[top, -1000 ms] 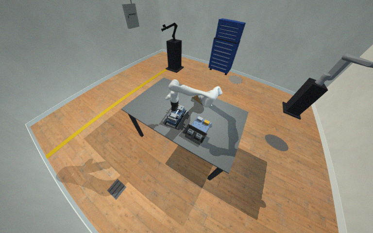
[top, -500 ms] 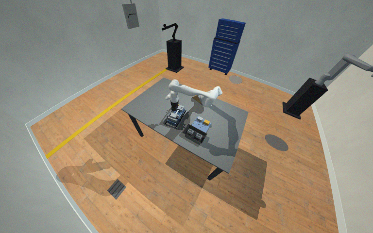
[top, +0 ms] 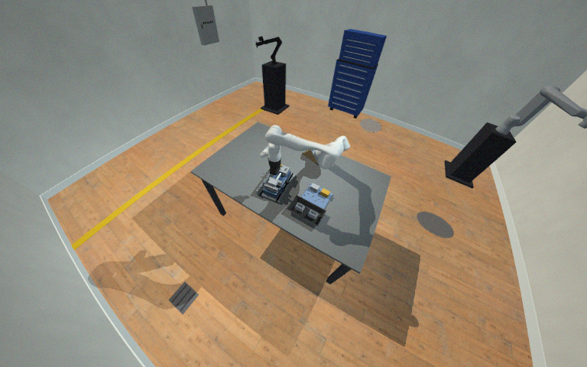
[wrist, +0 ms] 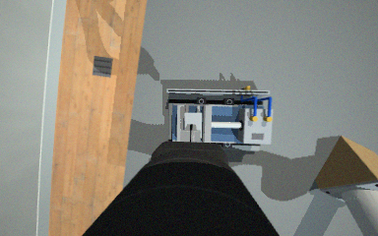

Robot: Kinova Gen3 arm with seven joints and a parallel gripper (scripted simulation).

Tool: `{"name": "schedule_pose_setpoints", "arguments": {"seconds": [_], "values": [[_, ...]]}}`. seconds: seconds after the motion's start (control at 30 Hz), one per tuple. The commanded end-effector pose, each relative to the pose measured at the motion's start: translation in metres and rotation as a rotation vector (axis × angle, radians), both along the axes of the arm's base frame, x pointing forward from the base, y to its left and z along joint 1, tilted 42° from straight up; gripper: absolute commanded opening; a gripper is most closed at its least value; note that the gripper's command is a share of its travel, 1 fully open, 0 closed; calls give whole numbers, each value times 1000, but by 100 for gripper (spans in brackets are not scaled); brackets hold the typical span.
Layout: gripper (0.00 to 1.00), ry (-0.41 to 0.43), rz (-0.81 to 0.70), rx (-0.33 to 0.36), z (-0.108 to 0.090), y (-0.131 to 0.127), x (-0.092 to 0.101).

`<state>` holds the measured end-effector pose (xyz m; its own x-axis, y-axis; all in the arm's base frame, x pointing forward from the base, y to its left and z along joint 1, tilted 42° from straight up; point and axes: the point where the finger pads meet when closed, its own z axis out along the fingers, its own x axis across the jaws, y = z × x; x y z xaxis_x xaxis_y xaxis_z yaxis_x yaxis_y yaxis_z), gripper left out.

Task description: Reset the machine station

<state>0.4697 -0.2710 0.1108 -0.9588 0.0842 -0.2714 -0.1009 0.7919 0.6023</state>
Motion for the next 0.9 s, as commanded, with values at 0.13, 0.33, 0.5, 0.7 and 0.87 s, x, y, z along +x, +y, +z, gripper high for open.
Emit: {"name": "schedule_pose_setpoints", "arguments": {"seconds": [0.13,0.33,0.5,0.7,0.87], "values": [[0,5,2,4,-8,0,-32],[0,5,2,4,-11,0,-40],[0,3,1,3,-10,-1,-39],[0,3,1,3,-10,-1,-39],[0,3,1,3,-10,-1,-39]]}}
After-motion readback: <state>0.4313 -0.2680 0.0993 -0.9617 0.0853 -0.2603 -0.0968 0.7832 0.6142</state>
